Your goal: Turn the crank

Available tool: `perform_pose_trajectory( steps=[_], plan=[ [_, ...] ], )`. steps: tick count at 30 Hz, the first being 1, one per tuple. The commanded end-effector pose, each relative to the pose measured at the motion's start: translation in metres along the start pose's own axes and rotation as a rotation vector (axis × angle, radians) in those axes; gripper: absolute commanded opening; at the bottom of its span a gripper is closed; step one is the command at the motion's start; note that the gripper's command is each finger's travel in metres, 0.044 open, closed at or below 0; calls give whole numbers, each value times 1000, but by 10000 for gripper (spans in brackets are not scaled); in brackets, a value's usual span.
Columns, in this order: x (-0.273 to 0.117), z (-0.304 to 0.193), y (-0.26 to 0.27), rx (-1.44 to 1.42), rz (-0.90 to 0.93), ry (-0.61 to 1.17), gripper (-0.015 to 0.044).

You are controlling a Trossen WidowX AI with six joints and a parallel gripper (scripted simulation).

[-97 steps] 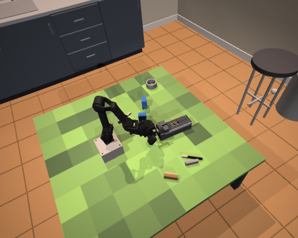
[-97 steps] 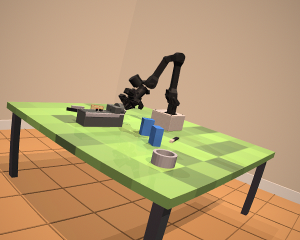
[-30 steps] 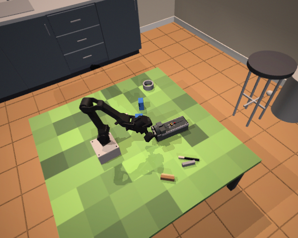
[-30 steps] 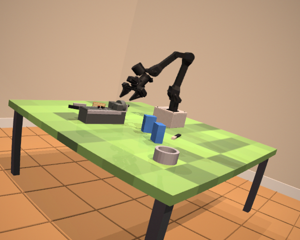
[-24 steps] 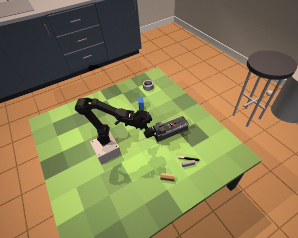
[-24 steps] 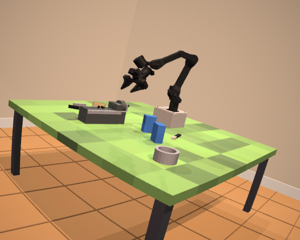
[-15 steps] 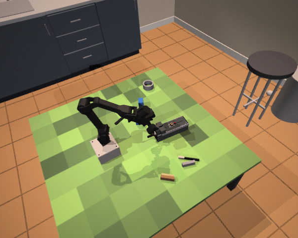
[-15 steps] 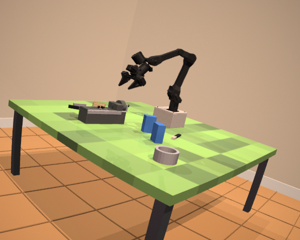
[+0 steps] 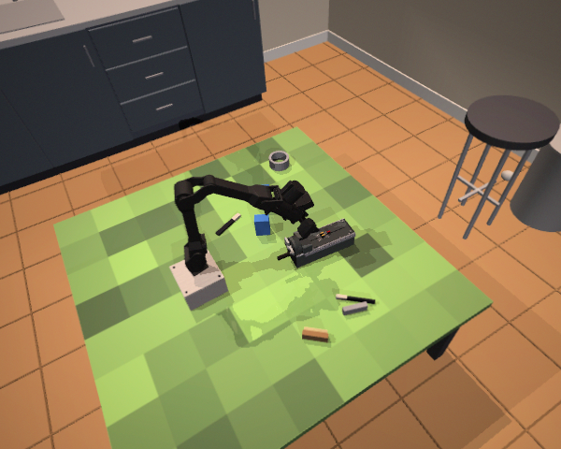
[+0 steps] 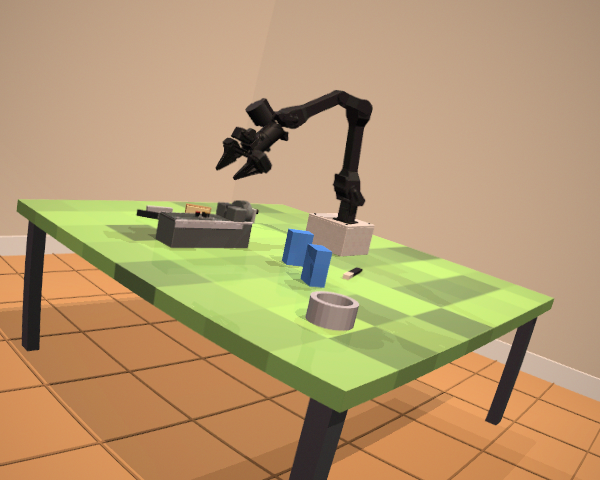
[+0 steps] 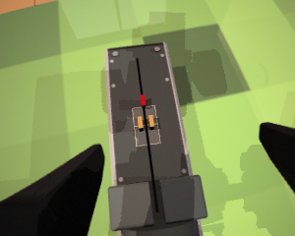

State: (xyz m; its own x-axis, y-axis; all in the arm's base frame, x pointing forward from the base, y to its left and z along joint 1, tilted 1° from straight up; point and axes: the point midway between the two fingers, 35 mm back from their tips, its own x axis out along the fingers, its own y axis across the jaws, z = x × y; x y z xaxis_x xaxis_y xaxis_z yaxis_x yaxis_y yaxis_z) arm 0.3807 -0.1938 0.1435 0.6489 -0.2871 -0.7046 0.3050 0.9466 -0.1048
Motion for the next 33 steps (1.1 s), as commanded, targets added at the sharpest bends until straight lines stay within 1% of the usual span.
perform_pose_trajectory(
  steps=[1,7,10,28,33],
  plan=[
    [8,8,3,3,-15,-4,440],
    [41,-21,7,3,-15,-4,440],
    [48,-30,9,3,-15,-3,440],
    [47,-29,9,3,-15,-3,440],
    [22,-4,5,-1,-13,-4,440]
  ],
)
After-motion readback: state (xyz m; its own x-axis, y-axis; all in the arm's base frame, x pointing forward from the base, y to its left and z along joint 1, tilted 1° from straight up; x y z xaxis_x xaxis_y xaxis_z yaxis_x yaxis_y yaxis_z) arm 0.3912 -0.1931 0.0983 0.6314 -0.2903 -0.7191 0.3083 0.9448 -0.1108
